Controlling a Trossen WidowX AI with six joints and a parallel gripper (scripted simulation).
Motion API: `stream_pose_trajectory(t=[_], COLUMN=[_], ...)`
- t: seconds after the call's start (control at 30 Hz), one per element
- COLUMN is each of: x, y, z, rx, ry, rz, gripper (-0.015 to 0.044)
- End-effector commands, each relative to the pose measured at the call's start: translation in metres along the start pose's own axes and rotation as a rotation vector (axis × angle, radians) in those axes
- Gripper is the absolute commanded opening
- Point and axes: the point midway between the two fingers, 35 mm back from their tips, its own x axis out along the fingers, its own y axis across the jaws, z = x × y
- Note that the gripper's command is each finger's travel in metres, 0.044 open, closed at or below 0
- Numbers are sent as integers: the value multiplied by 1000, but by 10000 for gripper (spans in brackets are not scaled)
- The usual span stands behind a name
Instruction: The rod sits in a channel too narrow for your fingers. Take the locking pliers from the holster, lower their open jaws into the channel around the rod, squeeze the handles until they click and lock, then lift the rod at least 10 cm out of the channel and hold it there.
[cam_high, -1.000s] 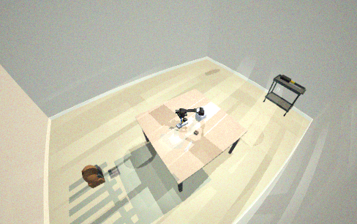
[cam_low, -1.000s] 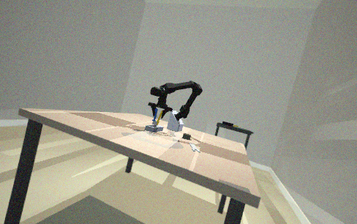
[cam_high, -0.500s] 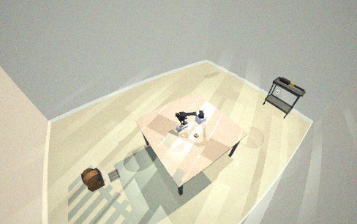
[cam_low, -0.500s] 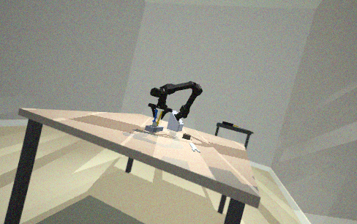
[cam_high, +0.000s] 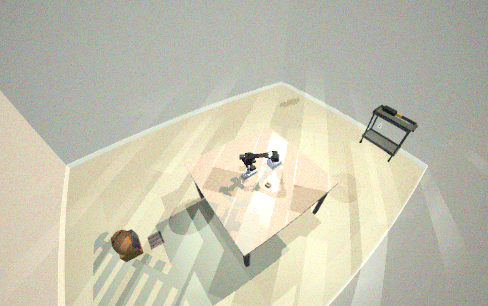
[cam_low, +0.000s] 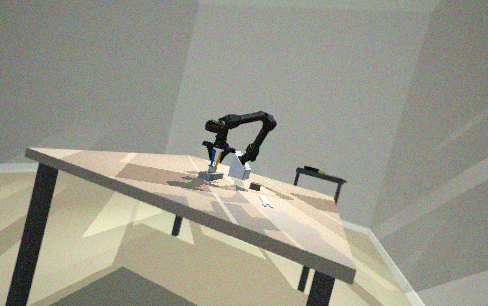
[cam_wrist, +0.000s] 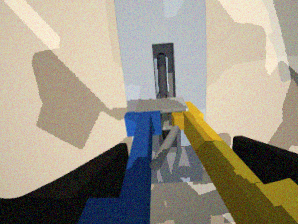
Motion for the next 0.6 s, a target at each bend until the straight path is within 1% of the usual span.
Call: stream_pose_trajectory(t=[0.0, 0.57], x=[0, 0], y=[1, 3], z=[-1, -1], rx=[-2, -2], ry=[2, 2], rz=[4, 4], gripper=[281, 258])
